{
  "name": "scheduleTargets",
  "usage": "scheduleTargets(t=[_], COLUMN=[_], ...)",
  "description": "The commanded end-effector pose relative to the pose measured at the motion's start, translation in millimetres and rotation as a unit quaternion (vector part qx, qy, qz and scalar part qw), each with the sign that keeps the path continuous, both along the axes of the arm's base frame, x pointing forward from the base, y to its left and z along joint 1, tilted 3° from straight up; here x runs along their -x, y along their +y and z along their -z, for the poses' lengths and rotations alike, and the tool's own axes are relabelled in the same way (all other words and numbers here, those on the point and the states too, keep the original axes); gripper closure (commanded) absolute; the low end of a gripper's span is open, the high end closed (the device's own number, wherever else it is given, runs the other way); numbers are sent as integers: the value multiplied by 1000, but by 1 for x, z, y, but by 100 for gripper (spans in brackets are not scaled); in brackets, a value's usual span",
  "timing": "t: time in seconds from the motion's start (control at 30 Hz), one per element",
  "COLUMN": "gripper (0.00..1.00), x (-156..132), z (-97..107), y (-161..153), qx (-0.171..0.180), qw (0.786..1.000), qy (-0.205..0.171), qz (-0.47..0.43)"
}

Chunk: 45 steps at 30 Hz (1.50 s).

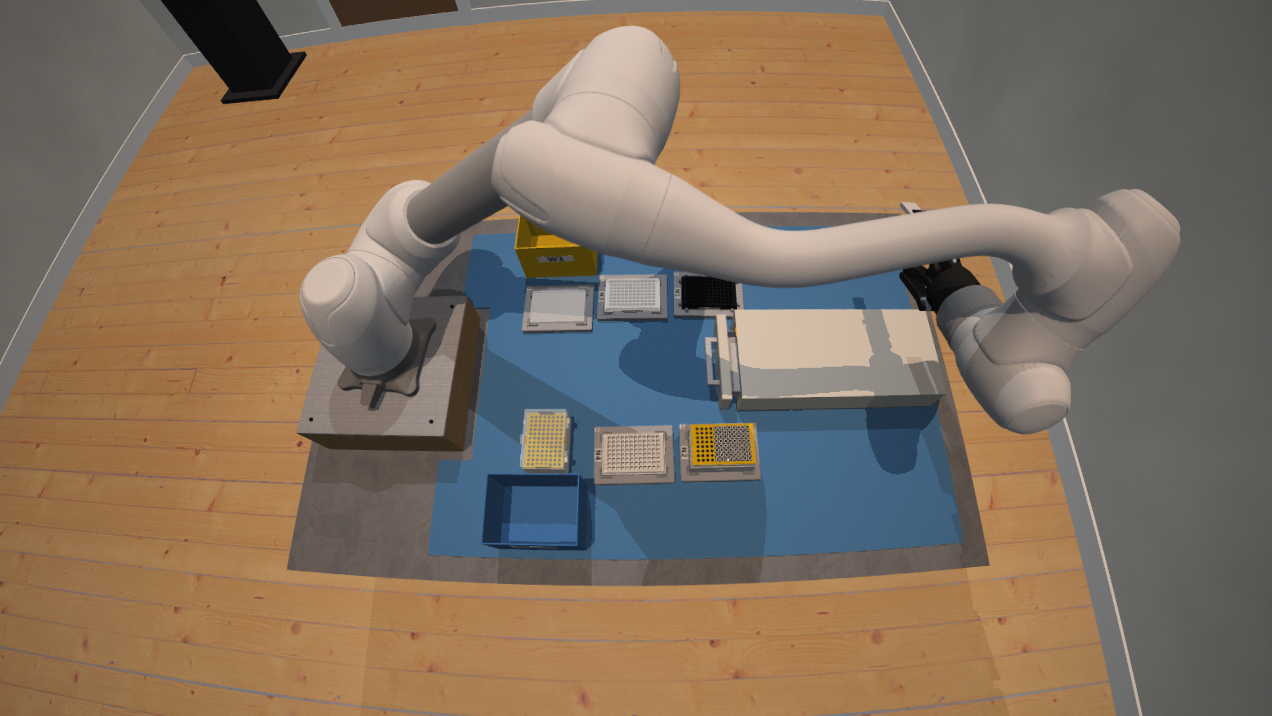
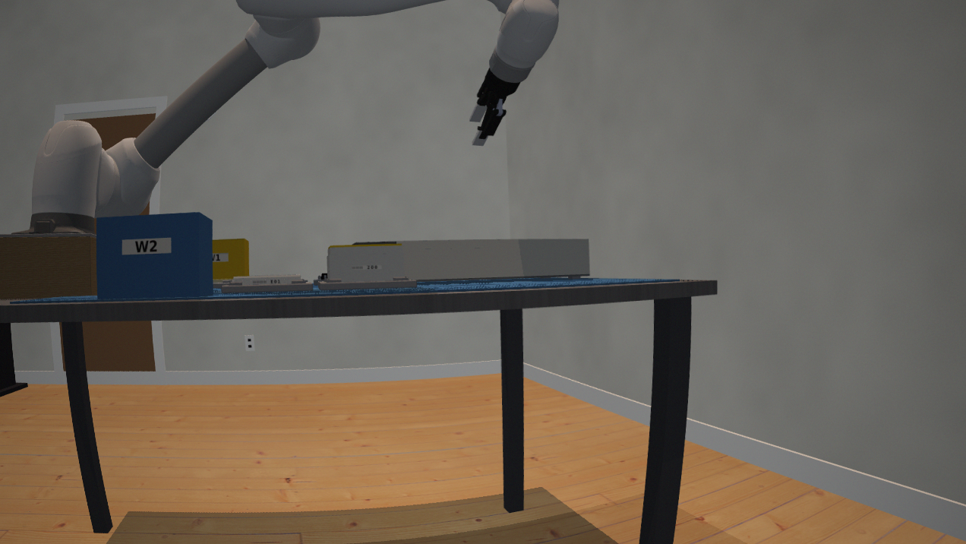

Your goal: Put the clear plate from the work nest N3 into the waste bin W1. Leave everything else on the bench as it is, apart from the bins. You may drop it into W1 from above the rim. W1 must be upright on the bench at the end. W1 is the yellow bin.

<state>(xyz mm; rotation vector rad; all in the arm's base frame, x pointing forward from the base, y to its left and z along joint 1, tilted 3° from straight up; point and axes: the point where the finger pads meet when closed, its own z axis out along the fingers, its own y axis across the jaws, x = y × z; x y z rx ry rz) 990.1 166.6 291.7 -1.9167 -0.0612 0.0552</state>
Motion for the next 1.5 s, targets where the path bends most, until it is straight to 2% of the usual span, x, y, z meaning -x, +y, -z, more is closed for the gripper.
scheduleTargets(t=[0.0,0.1,0.2,0.3,0.47,0.57,0.7,0.77,0.87,1.03,1.13,1.27,1.33,1.4,1.47], gripper=[90,90,90,90,90,90,90,90,90,90,90,90,90,90,90], x=[14,29,34,48,71,86,103,103,118,138,152,171,171,181,190], z=[3,6,7,11,16,20,24,24,28,33,36,41,41,43,46], y=[4,6,6,7,8,7,6,6,4,1,-1,-5,-5,-7,-9], qx=[16,59,59,102,102,146,146,146,188,188,231,231,231,263,272], qw=[1000,998,998,994,994,989,989,989,981,981,972,972,972,964,961], qy=[4,16,16,24,24,31,31,31,34,34,36,36,36,35,35], qz=[5,12,12,19,19,24,24,24,28,28,31,31,31,32,32])
